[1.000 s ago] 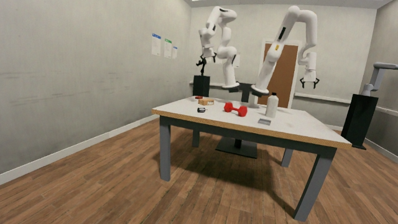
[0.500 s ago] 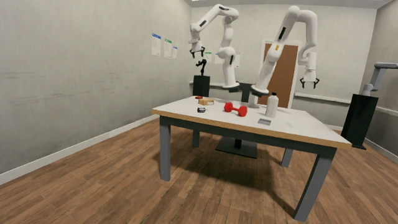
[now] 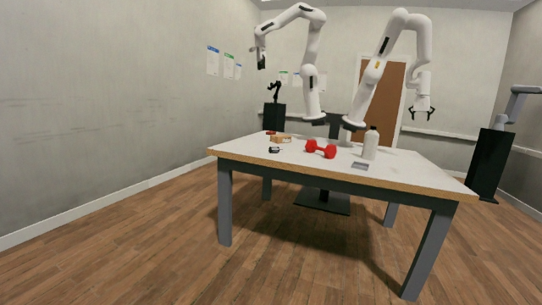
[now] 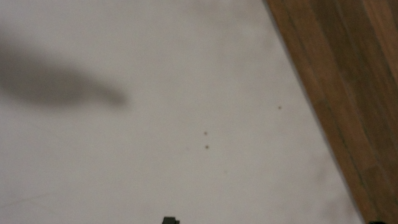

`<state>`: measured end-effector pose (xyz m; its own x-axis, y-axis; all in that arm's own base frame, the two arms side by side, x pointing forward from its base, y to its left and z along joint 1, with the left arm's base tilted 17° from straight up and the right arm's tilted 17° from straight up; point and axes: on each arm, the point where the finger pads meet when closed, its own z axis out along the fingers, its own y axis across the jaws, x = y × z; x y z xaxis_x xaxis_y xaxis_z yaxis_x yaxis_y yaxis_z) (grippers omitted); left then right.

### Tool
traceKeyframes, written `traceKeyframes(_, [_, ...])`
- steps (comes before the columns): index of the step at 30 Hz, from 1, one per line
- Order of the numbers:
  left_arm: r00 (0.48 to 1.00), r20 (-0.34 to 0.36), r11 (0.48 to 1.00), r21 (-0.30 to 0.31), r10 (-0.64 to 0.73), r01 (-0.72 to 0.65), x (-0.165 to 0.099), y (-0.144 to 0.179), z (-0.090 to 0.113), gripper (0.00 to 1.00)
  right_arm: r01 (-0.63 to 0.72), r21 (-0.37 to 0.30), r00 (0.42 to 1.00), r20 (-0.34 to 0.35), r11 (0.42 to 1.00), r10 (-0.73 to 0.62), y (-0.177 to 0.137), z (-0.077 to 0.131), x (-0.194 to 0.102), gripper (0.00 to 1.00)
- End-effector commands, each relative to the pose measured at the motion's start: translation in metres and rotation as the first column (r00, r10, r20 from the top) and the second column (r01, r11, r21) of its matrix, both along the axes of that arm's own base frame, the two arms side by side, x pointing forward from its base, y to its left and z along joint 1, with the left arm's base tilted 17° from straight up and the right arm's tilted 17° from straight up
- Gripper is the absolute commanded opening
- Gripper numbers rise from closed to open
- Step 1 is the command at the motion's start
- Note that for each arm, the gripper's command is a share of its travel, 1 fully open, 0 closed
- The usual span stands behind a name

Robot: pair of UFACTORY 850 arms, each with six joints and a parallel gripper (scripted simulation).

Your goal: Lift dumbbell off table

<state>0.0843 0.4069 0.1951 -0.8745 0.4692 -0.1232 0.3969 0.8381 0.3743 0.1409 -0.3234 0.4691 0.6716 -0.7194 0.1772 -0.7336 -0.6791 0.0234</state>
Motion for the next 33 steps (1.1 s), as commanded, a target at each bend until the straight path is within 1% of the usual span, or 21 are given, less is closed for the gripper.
traceKeyframes(1, [1.0,0.0,1.0,0.001,0.0,0.0,0.0,0.001,0.001,1.0,0.276,-0.006,0.961,0.009,0.961,-0.276,-0.025,0.032,-0.051,1.0])
traceKeyframes(4, [1.0,0.0,1.0,0.001,0.0,0.0,0.0,0.001,0.001,1.0,0.427,-0.01,0.904,0.021,0.904,-0.426,-0.032,0.05,-0.081,1.0])
traceKeyframes(7, [1.0,0.0,1.0,0.001,0.0,0.0,0.0,0.001,0.001,1.0,0.535,-0.013,0.845,0.031,0.845,-0.534,-0.035,0.063,-0.105,1.0])
traceKeyframes(9, [1.0,0.0,1.0,0.001,0.0,0.0,0.0,0.001,0.001,1.0,0.535,-0.013,0.845,0.031,0.845,-0.534,-0.035,0.063,-0.105,1.0])
traceKeyframes(13, [1.0,0.0,1.0,0.001,0.0,0.0,0.0,0.001,0.001,1.0,0.624,-0.015,0.781,0.04,0.781,-0.623,-0.036,0.075,-0.126,1.0])
traceKeyframes(16, [1.0,0.0,1.0,0.001,0.0,0.0,0.0,0.001,0.001,1.0,0.658,-0.016,0.752,0.045,0.753,-0.657,-0.036,0.08,-0.135,1.0])
traceKeyframes(20, [1.0,0.0,1.0,0.001,0.0,0.0,0.0,0.001,0.001,1.0,0.675,-0.016,0.738,0.047,0.738,-0.674,-0.036,0.082,-0.139,1.0])
traceKeyframes(28, [1.0,0.0,1.0,0.002,-0.004,0.004,0.001,0.001,0.001,1.0,0.676,-0.016,0.737,0.047,0.737,-0.675,-0.036,0.083,-0.139,1.0])
traceKeyframes(31, [1.0,-0.001,1.0,0.003,-0.028,0.028,0.007,0.002,0.002,1.0,0.676,-0.016,0.737,0.047,0.737,-0.675,-0.036,0.083,-0.139,1.0])
traceKeyframes(33, [0.998,-0.001,0.998,0.006,-0.063,0.063,0.016,0.003,0.003,1.0,0.676,-0.016,0.737,0.047,0.737,-0.675,-0.036,0.083,-0.139,1.0])
